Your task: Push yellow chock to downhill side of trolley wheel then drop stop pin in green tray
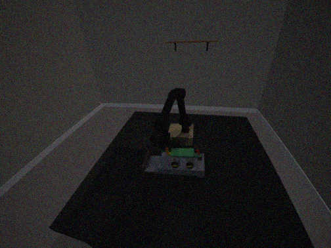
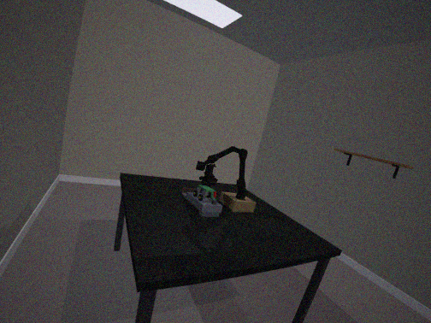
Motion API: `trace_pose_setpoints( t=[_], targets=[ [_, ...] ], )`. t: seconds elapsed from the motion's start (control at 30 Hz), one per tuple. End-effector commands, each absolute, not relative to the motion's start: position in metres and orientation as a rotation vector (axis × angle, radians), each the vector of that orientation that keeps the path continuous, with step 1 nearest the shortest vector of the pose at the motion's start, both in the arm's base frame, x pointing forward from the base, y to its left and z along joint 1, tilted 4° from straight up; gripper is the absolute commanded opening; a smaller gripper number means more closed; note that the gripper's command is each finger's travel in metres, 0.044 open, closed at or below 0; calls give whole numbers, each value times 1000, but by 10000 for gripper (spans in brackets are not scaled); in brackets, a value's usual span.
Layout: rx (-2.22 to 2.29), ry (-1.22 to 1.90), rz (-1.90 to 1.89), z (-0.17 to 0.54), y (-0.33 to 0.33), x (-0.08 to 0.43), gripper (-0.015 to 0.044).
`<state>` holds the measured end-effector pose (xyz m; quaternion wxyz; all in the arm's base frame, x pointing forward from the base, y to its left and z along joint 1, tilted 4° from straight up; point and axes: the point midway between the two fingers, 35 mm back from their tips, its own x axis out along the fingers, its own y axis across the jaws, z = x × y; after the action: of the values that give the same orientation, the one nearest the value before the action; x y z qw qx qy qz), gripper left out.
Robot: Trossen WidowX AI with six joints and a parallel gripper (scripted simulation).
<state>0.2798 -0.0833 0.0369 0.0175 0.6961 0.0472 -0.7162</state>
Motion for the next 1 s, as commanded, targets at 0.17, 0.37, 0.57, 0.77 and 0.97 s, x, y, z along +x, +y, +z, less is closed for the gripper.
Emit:
trace_pose_setpoints(
  t=[0.17, 0.37, 0.57, 0.77, 0.97],
  targets=[
    [2170, 155, -2222, 58, -84, 279, 190],
    [2170, 155, -2222, 75, -85, 277, 190],
    [2170, 155, -2222, 92, -86, 280, 190],
    [2156, 150, -2238, 89, -86, 278, 269],
    [2127, 243, -2075, 107, -70, 291, 190]
  ],
)
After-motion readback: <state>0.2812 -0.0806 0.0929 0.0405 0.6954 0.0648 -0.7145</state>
